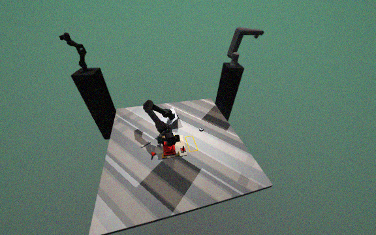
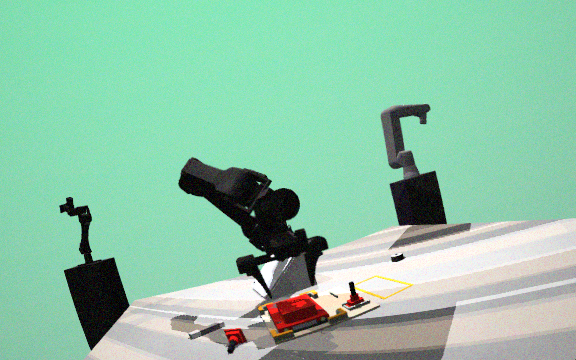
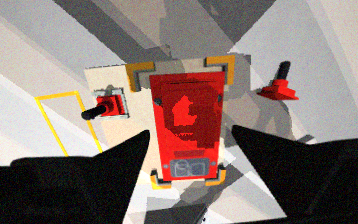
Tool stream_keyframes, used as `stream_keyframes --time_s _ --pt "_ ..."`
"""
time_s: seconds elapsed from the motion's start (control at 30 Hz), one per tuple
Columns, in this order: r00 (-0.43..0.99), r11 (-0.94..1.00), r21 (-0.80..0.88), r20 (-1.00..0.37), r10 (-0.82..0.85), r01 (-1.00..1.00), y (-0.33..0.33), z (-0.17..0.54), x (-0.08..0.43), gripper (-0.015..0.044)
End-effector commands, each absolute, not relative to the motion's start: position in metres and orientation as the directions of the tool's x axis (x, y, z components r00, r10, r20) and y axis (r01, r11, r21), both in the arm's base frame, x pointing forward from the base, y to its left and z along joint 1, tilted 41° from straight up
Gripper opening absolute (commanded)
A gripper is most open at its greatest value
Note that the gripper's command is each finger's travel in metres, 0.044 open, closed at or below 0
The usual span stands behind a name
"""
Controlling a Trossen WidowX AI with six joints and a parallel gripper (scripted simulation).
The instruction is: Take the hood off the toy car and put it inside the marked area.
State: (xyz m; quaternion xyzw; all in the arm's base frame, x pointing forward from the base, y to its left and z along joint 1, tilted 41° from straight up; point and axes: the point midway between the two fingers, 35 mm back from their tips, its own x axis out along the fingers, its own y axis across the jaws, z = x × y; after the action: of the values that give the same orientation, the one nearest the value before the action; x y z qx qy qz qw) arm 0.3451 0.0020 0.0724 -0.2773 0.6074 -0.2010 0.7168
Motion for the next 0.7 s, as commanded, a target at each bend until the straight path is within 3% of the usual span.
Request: stream_keyframes --time_s 0.0,0.67 --pt "0.18 0.762 -0.645 -0.757 -0.628 -0.053 -0.001 0.069 0.345 0.044" --pt "0.18 0.761 -0.646 -0.756 -0.629 -0.053 -0.014 0.057 0.35 0.044"
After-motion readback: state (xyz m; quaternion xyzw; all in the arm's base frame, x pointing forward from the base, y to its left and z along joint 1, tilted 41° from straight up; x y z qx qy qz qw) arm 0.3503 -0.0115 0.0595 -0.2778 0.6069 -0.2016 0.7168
